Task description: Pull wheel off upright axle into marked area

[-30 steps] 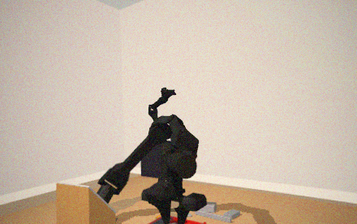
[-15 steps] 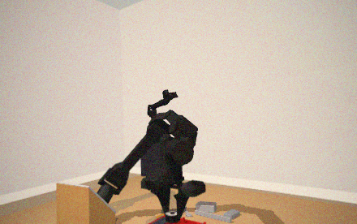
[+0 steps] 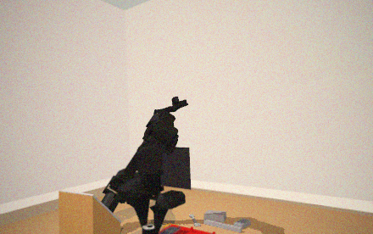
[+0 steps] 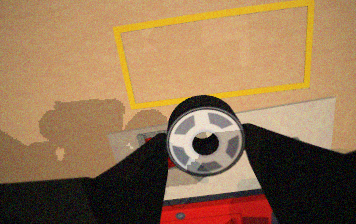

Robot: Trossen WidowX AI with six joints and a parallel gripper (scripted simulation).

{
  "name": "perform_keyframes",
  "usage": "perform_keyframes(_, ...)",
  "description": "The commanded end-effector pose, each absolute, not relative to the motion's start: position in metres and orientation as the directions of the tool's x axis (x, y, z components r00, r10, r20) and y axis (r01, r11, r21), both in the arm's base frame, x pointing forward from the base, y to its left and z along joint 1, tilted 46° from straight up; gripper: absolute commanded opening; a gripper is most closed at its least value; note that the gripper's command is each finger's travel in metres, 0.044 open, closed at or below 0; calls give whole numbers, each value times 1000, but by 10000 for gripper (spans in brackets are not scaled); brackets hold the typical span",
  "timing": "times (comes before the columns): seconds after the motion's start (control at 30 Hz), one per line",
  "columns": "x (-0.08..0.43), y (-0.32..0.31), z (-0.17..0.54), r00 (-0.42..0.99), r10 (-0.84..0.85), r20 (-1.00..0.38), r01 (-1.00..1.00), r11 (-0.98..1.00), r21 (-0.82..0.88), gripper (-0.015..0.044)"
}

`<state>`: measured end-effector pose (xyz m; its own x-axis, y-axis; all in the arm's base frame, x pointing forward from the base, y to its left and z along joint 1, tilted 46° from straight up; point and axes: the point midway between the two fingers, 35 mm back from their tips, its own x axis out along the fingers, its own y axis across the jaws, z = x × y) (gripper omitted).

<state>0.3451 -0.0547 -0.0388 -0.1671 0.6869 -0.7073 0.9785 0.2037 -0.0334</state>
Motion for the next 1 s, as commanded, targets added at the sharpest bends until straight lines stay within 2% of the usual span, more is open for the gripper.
perform_keyframes(0.0,330,-73,-53,-169,687,-707,978,206,-34,0)
perform_keyframes(0.57,321,-62,-75,-169,688,-706,978,207,-33,0)
perform_keyframes(0.97,310,-12,-125,-169,690,-704,978,207,-32,0)
